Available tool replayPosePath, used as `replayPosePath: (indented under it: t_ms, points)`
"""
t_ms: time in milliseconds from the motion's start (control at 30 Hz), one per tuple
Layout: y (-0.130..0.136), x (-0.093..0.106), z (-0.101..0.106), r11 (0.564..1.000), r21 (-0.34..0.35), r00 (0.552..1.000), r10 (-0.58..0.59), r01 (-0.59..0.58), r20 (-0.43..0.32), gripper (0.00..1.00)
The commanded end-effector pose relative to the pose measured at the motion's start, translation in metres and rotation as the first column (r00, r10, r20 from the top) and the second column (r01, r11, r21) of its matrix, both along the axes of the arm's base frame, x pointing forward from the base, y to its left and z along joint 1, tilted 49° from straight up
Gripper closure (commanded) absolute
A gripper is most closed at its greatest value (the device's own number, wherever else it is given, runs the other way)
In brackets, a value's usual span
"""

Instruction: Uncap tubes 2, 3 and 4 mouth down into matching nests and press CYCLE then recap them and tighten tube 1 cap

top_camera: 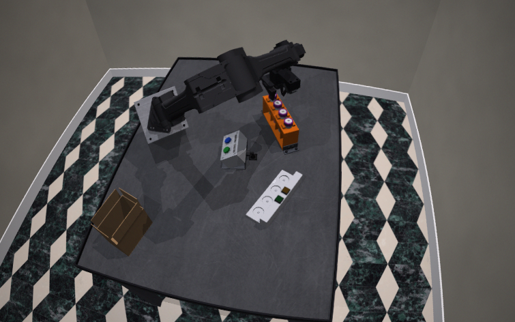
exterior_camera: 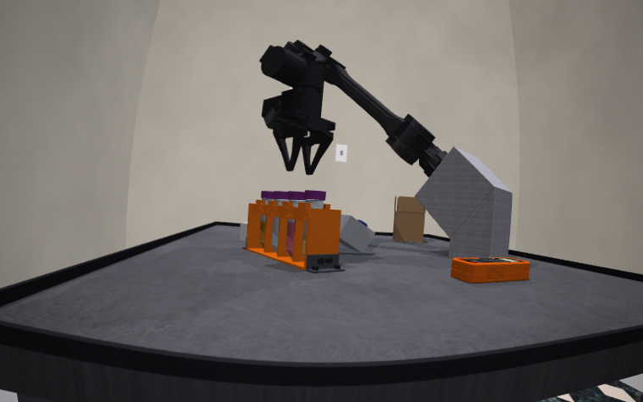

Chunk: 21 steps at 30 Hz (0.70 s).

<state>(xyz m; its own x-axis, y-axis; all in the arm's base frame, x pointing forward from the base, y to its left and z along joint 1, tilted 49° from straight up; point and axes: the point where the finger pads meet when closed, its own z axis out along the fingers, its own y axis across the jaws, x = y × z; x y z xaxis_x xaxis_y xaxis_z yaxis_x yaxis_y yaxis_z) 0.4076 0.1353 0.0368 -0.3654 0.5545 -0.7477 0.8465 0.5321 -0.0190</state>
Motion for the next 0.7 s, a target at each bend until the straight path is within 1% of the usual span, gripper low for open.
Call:
replayPosePath:
  t_ms: [0, 33, 67, 133, 200, 233, 267, 300, 333, 367, 400, 667]
  points:
    - [0.023, 0.011, 0.0, 0.993, 0.061, 0.989, -0.109, 0.103, 0.104, 0.51]
    - [0.023, 0.011, 0.0, 0.993, 0.061, 0.989, -0.109, 0.103, 0.104, 0.51]
    - [0.007, 0.016, 0.0, 0.988, 0.061, 0.984, -0.147, 0.141, 0.104, 0.51]
    - [0.007, 0.016, 0.0, 0.988, 0.062, 0.984, -0.147, 0.142, 0.103, 0.51]
    - [0.008, 0.018, 0.006, 0.987, 0.073, 0.982, -0.149, 0.141, 0.115, 0.51]
    - [0.012, 0.01, 0.001, 0.991, 0.063, 0.987, -0.122, 0.116, 0.102, 0.51]
    - [0.012, 0.01, 0.001, 0.991, 0.063, 0.987, -0.122, 0.116, 0.102, 0.51]
    - [0.005, 0.018, -0.001, 0.988, 0.065, 0.983, -0.148, 0.141, 0.107, 0.51]
    - [0.002, 0.017, -0.008, 0.988, 0.067, 0.983, -0.148, 0.141, 0.111, 0.51]
    - [-0.005, 0.011, -0.015, 0.988, 0.055, 0.984, -0.147, 0.142, 0.097, 0.51]
    - [-0.009, 0.01, -0.018, 0.991, 0.041, 0.988, -0.132, 0.129, 0.079, 0.51]
    - [-0.021, 0.016, -0.03, 0.991, 0.041, 0.988, -0.132, 0.129, 0.079, 0.51]
